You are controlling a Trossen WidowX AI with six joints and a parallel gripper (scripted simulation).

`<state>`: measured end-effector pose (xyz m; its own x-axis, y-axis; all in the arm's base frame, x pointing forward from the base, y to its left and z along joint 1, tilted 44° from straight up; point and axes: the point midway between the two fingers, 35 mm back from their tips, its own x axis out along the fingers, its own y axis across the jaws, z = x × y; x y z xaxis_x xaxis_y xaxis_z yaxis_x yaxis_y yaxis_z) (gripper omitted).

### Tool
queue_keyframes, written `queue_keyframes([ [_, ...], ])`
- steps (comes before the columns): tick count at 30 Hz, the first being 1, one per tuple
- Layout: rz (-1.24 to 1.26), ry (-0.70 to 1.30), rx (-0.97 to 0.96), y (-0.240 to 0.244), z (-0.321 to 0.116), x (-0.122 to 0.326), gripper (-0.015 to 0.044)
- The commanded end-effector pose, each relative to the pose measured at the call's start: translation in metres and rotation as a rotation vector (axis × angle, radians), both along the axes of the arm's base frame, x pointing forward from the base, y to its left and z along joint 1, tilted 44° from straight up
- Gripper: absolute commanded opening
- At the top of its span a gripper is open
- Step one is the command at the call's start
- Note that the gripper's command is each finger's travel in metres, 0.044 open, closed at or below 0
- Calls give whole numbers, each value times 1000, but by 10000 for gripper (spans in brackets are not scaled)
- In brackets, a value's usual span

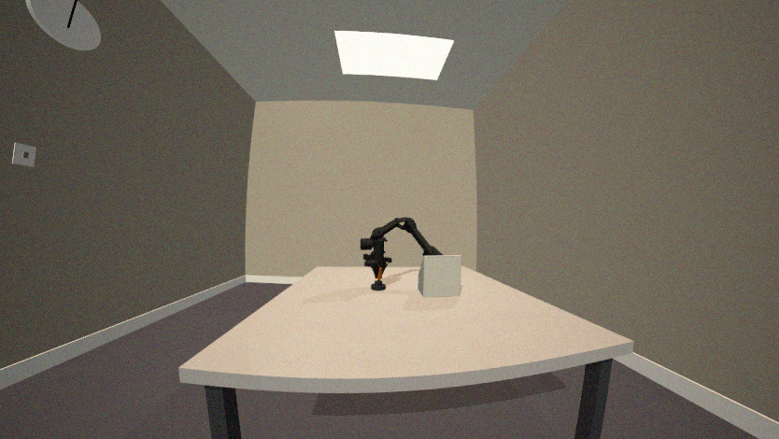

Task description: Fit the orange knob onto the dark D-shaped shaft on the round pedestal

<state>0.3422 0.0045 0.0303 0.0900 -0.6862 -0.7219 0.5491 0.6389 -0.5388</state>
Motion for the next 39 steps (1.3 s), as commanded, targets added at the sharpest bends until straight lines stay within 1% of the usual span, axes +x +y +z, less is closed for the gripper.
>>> queue_keyframes([
  [1,-5,-11,1,0,0,0,0],
  [15,-12,-17,2,1,5,1,0],
  [22,-156,-154,20,2,4,2,0],
  [39,-156,-154,20,-1,0,0,0],
])
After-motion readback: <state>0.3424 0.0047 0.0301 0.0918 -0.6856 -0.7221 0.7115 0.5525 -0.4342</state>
